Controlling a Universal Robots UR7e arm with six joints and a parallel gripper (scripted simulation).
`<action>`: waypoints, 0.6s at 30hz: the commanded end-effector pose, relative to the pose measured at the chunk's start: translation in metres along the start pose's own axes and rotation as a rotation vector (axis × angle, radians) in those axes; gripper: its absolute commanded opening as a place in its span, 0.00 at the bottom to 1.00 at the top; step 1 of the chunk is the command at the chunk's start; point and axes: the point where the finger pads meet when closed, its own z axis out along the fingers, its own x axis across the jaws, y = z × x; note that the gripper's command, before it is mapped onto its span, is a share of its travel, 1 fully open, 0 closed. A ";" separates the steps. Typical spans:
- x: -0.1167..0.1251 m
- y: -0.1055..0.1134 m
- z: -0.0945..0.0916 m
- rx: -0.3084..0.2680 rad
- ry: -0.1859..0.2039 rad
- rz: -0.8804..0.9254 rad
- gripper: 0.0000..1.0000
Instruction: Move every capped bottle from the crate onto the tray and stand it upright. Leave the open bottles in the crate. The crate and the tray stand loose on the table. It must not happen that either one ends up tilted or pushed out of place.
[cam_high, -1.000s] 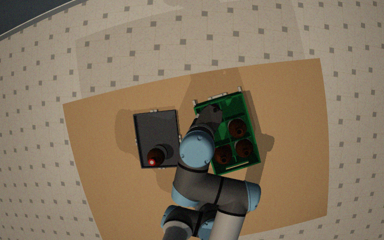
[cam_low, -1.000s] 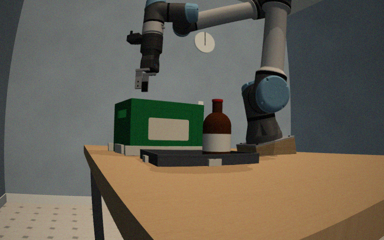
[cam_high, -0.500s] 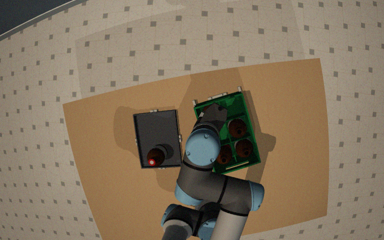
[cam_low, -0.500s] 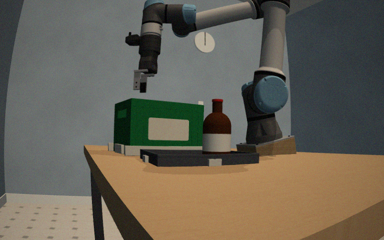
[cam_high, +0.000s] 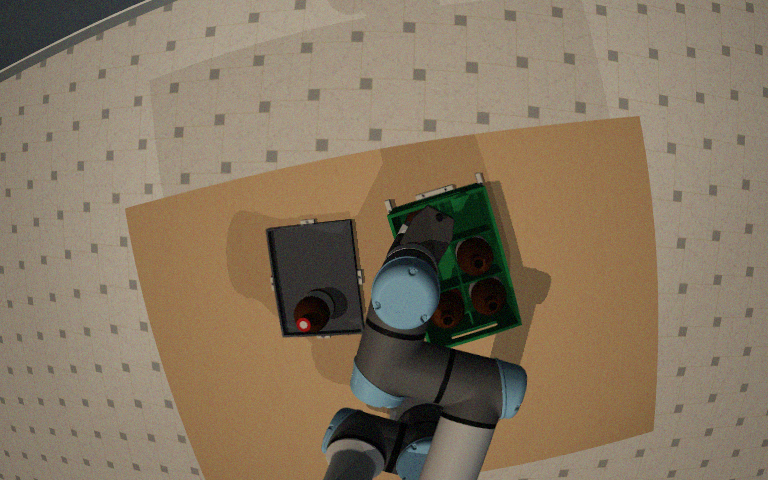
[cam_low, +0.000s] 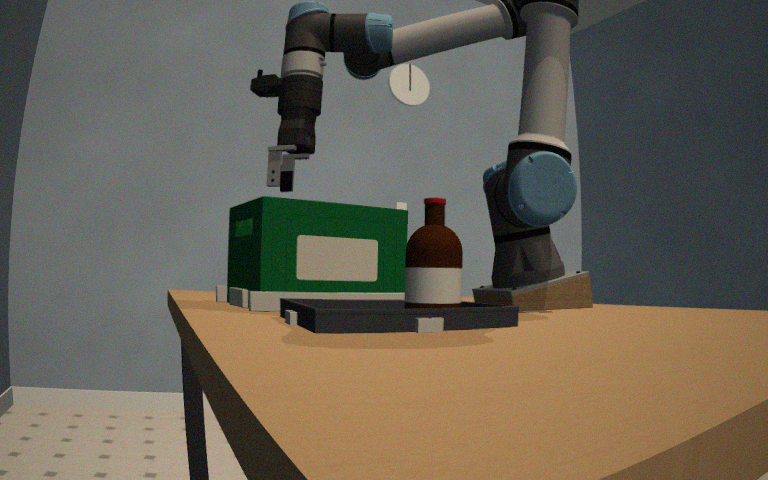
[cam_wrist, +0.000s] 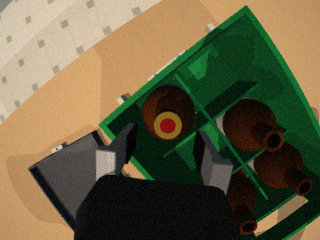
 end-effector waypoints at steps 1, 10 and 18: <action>0.000 0.001 0.007 0.002 0.000 0.000 1.00; 0.000 0.001 0.016 0.001 0.000 0.000 1.00; 0.000 0.001 0.018 0.002 0.000 0.000 1.00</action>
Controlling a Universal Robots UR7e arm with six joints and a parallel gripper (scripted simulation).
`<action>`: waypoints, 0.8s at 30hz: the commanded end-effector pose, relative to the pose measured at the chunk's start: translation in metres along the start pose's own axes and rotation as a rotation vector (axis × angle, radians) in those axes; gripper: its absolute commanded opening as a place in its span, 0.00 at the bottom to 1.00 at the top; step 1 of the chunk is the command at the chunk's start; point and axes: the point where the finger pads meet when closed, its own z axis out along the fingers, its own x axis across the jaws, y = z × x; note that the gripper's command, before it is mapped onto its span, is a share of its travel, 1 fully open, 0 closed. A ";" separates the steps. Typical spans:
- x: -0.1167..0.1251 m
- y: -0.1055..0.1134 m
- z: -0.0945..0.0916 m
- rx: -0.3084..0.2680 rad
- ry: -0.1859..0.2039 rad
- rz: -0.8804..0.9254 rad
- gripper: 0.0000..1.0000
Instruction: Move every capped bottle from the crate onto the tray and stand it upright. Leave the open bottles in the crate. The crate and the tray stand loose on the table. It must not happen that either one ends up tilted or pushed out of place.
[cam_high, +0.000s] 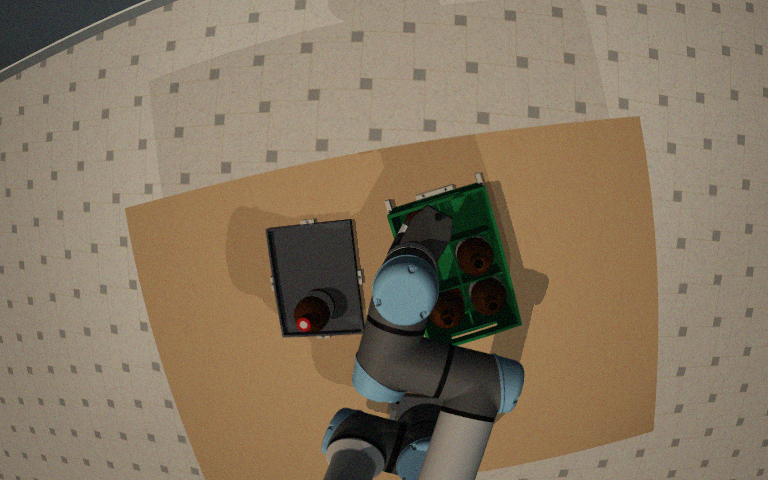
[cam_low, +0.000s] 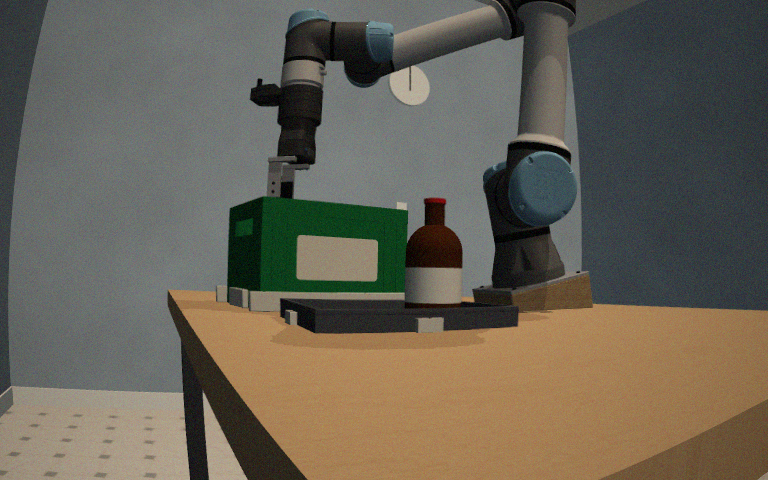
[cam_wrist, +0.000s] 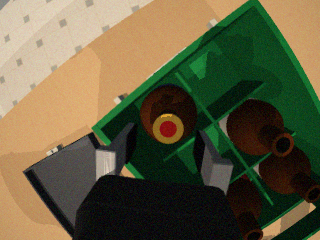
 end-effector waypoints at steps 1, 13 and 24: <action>0.000 0.000 0.000 0.001 0.000 0.000 1.00; 0.000 -0.001 0.008 0.001 0.000 0.000 1.00; 0.000 -0.001 0.020 0.001 0.000 0.000 1.00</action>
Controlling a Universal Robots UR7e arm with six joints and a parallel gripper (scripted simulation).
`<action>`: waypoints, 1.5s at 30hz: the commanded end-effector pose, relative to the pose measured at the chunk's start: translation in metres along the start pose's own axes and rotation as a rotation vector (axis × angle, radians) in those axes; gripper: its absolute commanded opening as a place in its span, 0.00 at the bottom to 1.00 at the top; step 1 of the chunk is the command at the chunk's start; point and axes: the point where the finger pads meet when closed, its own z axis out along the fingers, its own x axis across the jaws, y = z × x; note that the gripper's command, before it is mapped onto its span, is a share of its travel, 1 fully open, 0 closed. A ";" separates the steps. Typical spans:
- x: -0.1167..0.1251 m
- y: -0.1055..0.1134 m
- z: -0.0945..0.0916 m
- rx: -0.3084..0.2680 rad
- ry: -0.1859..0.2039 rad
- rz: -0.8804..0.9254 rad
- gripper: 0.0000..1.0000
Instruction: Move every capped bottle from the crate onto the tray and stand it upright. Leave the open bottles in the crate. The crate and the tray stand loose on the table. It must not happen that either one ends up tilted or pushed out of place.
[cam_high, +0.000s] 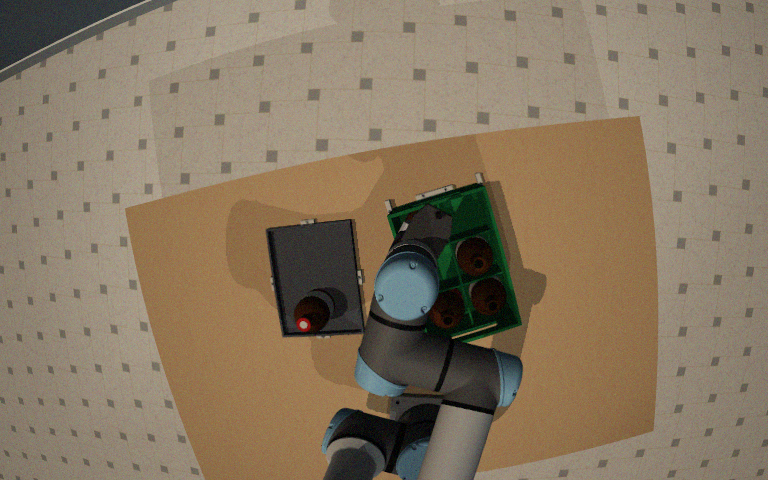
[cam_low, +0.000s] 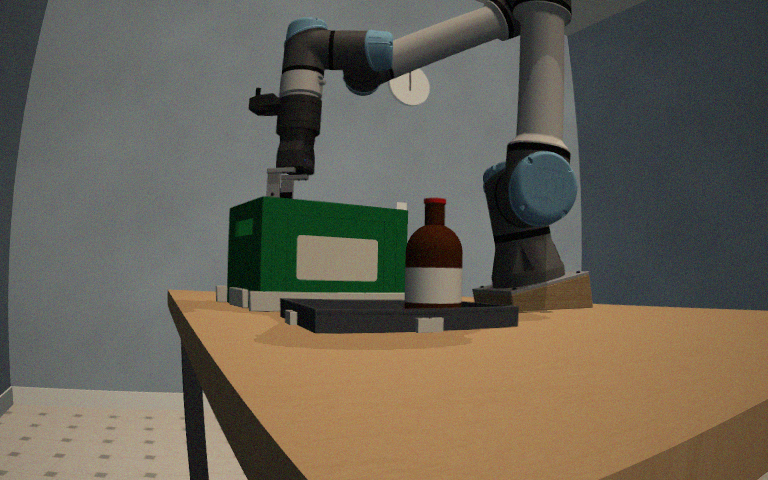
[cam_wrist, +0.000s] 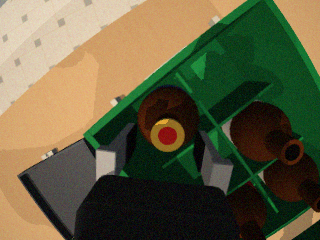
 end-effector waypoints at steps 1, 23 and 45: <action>0.000 0.000 0.001 0.001 0.000 0.000 1.00; 0.000 0.000 0.023 0.001 0.000 0.000 1.00; 0.000 0.000 0.029 0.001 0.000 0.000 0.00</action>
